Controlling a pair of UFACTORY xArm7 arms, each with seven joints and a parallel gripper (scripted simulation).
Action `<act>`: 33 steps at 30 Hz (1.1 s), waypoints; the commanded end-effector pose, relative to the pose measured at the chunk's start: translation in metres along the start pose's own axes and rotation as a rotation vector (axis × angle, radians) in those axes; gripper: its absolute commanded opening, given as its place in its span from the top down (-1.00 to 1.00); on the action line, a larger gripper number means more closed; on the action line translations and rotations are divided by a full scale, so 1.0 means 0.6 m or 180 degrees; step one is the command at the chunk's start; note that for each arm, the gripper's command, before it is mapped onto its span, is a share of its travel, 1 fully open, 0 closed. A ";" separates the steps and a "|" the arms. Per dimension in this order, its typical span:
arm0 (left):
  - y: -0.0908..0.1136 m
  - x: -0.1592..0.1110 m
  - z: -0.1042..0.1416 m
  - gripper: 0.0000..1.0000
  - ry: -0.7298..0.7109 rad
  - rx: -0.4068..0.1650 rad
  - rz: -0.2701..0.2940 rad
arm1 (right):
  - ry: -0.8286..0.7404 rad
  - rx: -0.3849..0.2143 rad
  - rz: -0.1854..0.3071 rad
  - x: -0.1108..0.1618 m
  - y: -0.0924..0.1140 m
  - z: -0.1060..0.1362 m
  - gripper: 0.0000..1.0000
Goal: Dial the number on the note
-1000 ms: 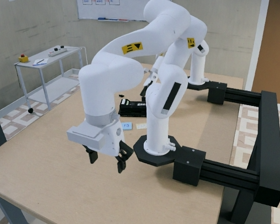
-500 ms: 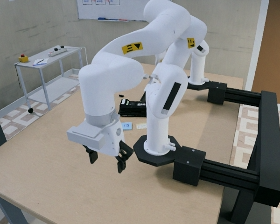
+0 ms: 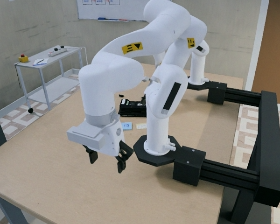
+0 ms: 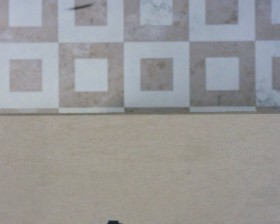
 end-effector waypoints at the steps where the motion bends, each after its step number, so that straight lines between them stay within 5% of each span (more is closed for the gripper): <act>1: 0.001 0.000 0.000 -1.00 0.0000 0.0006 0.0002 | 0.0003 0.0005 -0.0001 0.000 0.000 -0.001 1.00; 33: 0.001 0.000 0.000 -1.00 0.0000 0.0006 0.0002 | 0.0003 0.0005 -0.0001 0.005 -0.009 0.008 1.00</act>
Point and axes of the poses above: on each arm, the point where the finger pads meet when closed, its own y axis back along the fingers, its own x axis across the jaws, z = x × y, the point moved 8 cm from there along y, back along the fingers, and after that the axes turned 9 degrees about y, right-handed, at the moved point
